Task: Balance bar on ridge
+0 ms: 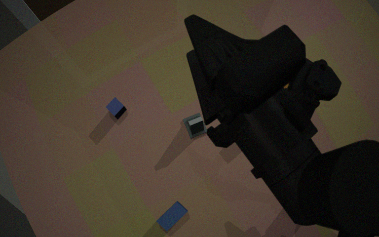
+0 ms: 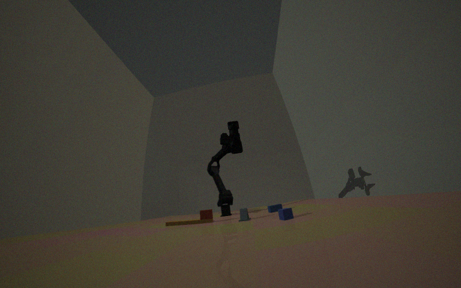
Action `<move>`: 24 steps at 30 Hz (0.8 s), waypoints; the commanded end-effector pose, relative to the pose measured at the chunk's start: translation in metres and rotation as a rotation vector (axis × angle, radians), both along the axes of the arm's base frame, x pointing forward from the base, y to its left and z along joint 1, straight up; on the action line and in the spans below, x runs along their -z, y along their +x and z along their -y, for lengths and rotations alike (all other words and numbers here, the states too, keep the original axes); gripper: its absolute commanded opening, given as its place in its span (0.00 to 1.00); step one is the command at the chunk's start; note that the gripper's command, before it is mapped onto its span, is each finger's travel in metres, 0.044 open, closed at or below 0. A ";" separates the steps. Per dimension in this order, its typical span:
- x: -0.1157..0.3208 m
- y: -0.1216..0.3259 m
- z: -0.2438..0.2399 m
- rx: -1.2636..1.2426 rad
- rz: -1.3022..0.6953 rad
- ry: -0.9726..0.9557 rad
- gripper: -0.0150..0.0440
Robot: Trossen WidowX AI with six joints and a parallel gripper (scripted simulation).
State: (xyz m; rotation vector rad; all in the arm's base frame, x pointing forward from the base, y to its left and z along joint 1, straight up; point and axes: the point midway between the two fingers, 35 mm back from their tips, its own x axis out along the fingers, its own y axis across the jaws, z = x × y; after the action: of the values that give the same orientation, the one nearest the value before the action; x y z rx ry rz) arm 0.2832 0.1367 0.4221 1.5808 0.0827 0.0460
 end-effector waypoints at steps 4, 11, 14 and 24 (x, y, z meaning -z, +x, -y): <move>0.025 0.026 0.013 0.045 -0.101 -0.134 0.79; 0.049 0.045 0.033 0.087 -0.204 -0.234 0.79; 0.061 0.053 0.043 0.099 -0.259 -0.279 0.79; 0.102 0.071 0.079 0.128 -0.459 -0.402 0.79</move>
State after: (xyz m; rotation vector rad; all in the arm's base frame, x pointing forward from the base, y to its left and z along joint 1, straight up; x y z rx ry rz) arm 0.3469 0.0698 0.3324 1.2091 0.2849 -0.3562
